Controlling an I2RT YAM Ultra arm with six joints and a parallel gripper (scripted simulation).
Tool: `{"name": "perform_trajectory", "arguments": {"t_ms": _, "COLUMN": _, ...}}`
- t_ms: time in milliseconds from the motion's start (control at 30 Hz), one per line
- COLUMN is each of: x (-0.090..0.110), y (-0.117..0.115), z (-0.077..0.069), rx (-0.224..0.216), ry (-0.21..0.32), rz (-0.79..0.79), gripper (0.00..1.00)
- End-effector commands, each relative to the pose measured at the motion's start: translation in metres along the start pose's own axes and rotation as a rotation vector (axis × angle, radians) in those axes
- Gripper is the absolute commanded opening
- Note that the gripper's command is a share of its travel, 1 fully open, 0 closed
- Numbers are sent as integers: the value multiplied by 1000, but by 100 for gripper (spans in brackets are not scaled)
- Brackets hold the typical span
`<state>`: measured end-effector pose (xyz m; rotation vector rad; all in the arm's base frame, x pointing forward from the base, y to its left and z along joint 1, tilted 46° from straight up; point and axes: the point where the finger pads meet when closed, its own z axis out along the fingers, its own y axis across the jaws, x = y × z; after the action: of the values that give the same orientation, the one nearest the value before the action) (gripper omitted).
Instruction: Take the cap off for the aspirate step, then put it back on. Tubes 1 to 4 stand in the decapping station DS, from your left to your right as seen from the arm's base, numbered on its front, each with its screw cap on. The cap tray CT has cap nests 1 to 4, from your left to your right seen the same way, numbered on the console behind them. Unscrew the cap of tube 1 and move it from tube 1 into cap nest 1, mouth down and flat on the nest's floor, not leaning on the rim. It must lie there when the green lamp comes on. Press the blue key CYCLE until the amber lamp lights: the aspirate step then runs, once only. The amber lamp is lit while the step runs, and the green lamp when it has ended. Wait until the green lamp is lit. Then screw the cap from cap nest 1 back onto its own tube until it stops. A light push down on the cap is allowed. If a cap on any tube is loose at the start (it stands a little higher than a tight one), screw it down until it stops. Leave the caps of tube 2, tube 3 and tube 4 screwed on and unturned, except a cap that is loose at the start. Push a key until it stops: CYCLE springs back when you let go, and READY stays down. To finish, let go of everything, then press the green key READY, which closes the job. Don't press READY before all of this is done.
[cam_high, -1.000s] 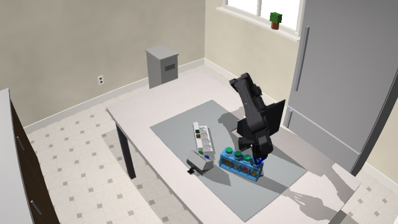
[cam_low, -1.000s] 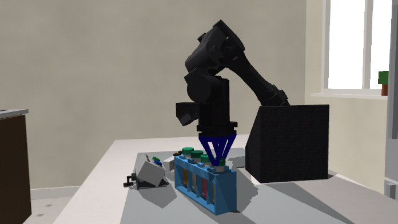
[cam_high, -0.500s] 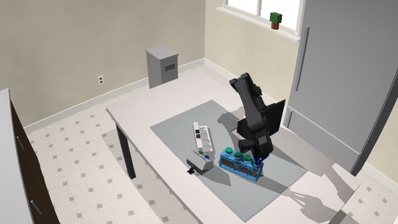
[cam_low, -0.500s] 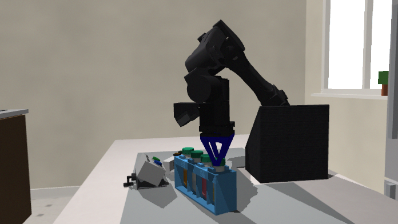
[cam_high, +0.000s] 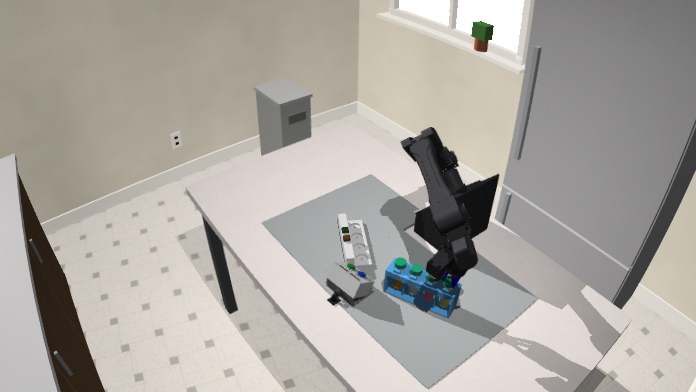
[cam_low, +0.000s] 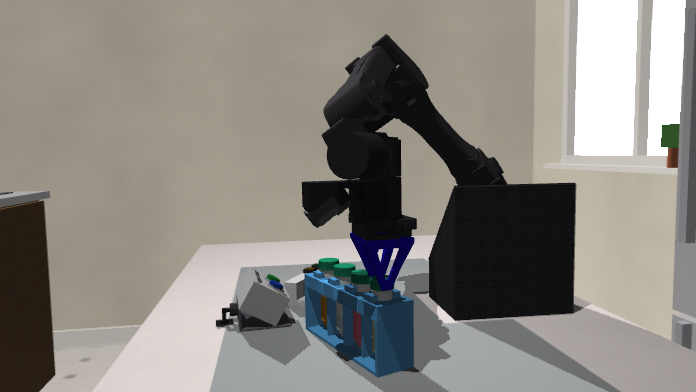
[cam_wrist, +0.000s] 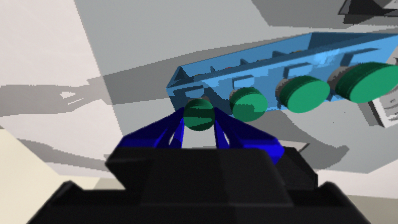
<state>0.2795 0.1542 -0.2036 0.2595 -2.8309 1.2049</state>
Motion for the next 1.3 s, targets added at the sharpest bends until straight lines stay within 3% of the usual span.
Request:
{"name": "perform_trajectory", "arguments": {"t_ms": 0, "x": -2, "y": 2, "z": -5, "rx": -4, "ry": -13, "rz": -249, "gripper": 0}}
{"name": "perform_trajectory", "arguments": {"t_ms": 100, "x": -2, "y": 2, "z": -5, "rx": -3, "ry": -14, "rz": -399, "gripper": 0}}
{"name": "perform_trajectory", "arguments": {"t_ms": 167, "x": -2, "y": 2, "z": -5, "rx": -3, "ry": -14, "rz": -399, "gripper": 0}}
{"name": "perform_trajectory", "arguments": {"t_ms": 667, "x": -2, "y": 2, "z": -5, "rx": 2, "ry": -15, "rz": -1149, "gripper": 0}}
{"name": "perform_trajectory", "arguments": {"t_ms": 733, "x": -2, "y": 2, "z": -5, "rx": 2, "ry": -15, "rz": -1149, "gripper": 0}}
{"name": "perform_trajectory", "arguments": {"t_ms": 1267, "x": -2, "y": 2, "z": -6, "rx": 8, "ry": -14, "rz": -1899, "gripper": 0}}
